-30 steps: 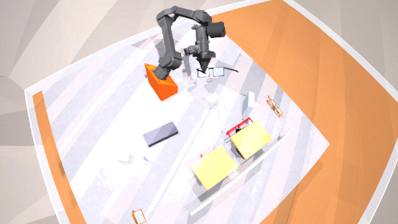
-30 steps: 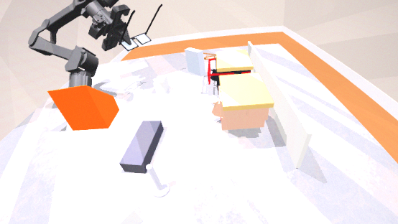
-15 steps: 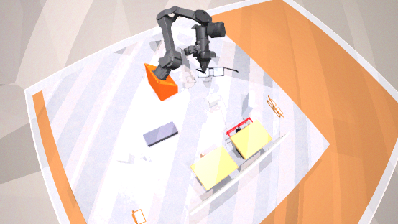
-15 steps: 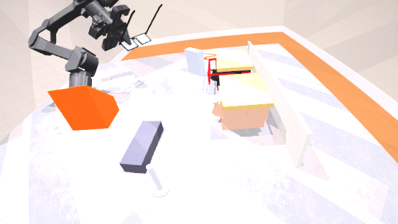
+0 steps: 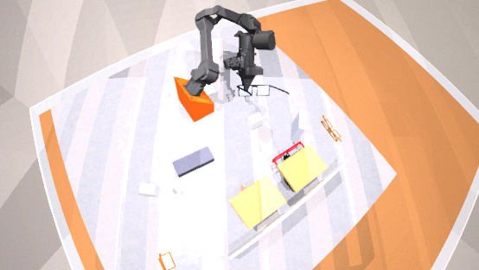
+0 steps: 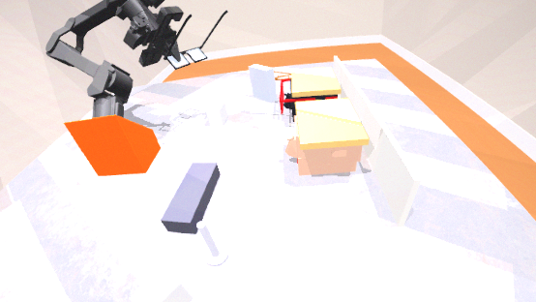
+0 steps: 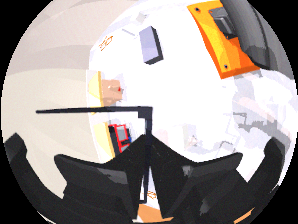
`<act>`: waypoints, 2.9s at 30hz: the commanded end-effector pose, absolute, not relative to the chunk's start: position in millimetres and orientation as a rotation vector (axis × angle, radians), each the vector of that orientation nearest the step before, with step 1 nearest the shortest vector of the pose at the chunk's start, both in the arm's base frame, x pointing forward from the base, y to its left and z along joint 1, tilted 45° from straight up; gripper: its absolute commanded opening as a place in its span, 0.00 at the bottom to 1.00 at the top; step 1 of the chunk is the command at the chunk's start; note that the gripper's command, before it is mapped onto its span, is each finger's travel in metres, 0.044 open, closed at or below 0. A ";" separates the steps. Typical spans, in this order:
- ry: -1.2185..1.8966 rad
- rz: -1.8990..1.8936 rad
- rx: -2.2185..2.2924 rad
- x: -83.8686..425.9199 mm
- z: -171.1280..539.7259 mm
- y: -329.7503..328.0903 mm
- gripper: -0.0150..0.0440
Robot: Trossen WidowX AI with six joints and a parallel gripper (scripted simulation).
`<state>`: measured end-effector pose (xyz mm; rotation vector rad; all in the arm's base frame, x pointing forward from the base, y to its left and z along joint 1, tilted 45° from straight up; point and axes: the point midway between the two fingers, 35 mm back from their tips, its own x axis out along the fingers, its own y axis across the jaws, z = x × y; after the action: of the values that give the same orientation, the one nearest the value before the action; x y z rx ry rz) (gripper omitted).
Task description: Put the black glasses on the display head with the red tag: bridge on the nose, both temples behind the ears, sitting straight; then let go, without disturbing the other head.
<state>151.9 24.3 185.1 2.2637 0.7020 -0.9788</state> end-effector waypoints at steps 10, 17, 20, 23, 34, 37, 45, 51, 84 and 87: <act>0.830 -1.042 2.134 179.2 175.4 12.8 0.25; 0.904 -1.066 2.072 193.1 166.9 5.1 0.25; 0.937 -1.073 2.048 198.8 162.6 1.5 0.25; 0.971 -1.079 2.025 204.4 158.0 -2.3 0.25; 1.097 -1.086 1.951 223.4 138.0 -17.4 0.25; 1.132 -1.084 1.933 228.1 131.7 -21.7 0.25; 1.226 -1.070 1.894 239.1 113.1 -33.7 0.25; 1.295 -1.051 1.871 245.9 97.6 -42.8 0.25; 1.628 -0.826 1.841 255.8 -7.1 -86.0 0.25; 1.651 -0.796 1.846 254.2 -17.8 -88.6 0.25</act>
<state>254.9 -85.5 -5.8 1.8367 1.6271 -0.8324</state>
